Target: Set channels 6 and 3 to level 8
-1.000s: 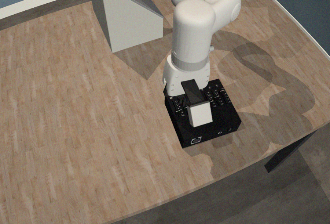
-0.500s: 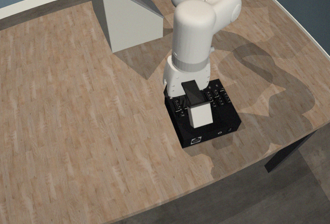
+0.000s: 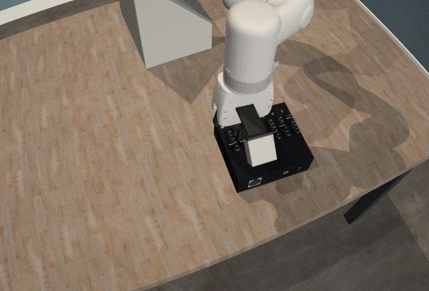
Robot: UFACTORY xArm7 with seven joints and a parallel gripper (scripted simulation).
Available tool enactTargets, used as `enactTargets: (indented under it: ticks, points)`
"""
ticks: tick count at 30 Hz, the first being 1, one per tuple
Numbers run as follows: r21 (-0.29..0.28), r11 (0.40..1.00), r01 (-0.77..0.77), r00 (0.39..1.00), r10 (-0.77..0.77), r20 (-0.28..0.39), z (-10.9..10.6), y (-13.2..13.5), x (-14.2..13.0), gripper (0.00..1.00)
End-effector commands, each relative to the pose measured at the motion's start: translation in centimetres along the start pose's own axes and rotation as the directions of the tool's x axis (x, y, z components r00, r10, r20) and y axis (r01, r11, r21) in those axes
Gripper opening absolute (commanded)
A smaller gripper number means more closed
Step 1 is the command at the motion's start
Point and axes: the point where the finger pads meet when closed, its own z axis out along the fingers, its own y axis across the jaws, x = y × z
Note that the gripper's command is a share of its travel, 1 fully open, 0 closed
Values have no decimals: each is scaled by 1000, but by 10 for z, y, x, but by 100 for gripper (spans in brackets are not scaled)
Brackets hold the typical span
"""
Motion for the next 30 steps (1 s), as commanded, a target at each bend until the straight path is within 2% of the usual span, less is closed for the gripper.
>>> enactTargets:
  ticks: [1, 30]
  points:
    - [-2, 1000, -1, 1000, 1, -4, -2, 1, 1, 0]
    - [-2, 1000, -1, 1000, 1, -4, -2, 1, -5, 0]
